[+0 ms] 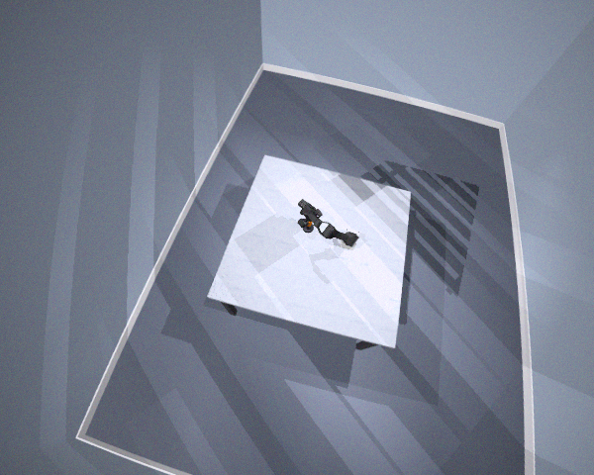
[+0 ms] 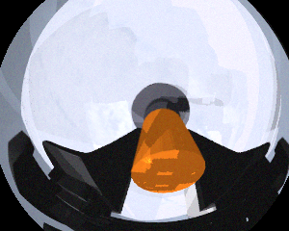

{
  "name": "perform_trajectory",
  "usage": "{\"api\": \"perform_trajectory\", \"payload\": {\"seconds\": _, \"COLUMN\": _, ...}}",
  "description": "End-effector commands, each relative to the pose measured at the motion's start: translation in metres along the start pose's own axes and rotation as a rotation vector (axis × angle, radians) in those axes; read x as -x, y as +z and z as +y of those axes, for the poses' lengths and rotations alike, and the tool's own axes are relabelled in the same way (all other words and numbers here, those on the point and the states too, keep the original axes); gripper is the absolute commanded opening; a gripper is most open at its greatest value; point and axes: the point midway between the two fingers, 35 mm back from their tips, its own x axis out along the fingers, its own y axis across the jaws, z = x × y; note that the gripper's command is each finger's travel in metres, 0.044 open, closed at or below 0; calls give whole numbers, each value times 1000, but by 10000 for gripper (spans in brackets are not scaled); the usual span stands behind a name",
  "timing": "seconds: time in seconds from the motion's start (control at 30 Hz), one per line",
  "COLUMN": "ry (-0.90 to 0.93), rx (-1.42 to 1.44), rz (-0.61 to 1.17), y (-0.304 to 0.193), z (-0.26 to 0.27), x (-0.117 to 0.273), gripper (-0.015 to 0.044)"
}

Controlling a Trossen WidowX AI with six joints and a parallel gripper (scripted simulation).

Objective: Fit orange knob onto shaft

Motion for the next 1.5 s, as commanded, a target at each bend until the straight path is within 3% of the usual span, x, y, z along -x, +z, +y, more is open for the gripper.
{"api": "perform_trajectory", "payload": {"seconds": 0.0, "ry": 4, "rx": 13, "rz": -6, "y": 3, "z": 0, "x": 2, "gripper": 0}}
{"api": "perform_trajectory", "payload": {"seconds": 1.47, "ry": 4, "rx": 65, "rz": -6, "y": 1, "z": -4, "x": 1, "gripper": 0}}
